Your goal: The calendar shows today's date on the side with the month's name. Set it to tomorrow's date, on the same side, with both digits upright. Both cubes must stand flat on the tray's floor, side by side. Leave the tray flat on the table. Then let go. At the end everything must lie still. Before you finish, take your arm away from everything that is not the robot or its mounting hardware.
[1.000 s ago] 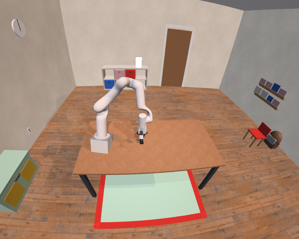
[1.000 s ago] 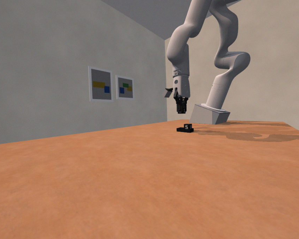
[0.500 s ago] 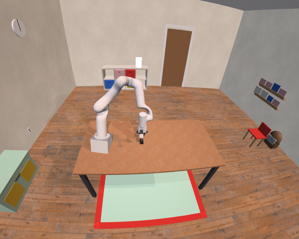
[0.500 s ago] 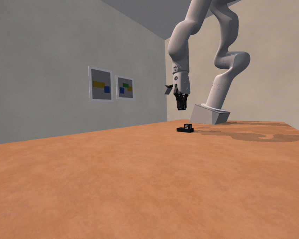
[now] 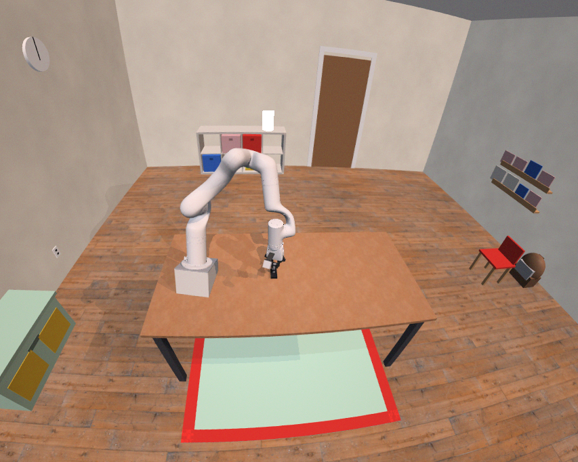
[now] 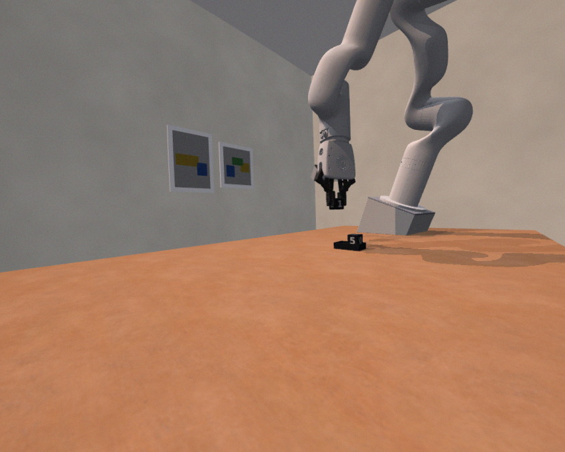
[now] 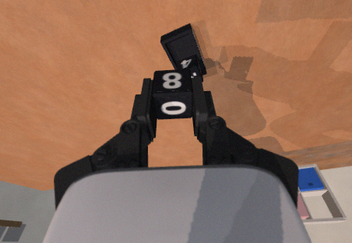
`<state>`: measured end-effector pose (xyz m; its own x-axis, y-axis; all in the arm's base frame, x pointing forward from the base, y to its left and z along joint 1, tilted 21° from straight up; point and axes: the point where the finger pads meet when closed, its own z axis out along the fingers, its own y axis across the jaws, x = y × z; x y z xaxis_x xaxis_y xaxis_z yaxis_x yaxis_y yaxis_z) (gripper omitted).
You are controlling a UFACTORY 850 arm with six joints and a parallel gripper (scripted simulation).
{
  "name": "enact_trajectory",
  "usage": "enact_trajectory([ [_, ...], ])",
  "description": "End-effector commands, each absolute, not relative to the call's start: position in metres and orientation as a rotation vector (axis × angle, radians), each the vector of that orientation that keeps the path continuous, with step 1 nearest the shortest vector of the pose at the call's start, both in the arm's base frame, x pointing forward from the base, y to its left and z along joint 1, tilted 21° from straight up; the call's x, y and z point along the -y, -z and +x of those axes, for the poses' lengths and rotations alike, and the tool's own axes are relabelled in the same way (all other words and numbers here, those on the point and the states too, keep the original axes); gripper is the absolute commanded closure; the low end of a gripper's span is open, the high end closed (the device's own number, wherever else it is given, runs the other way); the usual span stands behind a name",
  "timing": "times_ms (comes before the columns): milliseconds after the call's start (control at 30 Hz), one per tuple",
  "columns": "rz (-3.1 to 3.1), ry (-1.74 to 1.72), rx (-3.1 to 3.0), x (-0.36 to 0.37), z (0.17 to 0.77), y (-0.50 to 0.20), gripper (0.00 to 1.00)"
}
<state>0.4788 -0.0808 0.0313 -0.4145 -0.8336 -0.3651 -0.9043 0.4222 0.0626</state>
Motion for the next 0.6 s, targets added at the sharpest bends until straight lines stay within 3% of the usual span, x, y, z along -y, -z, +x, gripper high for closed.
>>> enact_trajectory([
  [0, -1.315, -0.409, -2.550, 0.090, 0.479, -0.027, 0.73],
  [567, -0.523, -0.508, -2.901, 0.121, 0.477, -0.011, 0.73],
])
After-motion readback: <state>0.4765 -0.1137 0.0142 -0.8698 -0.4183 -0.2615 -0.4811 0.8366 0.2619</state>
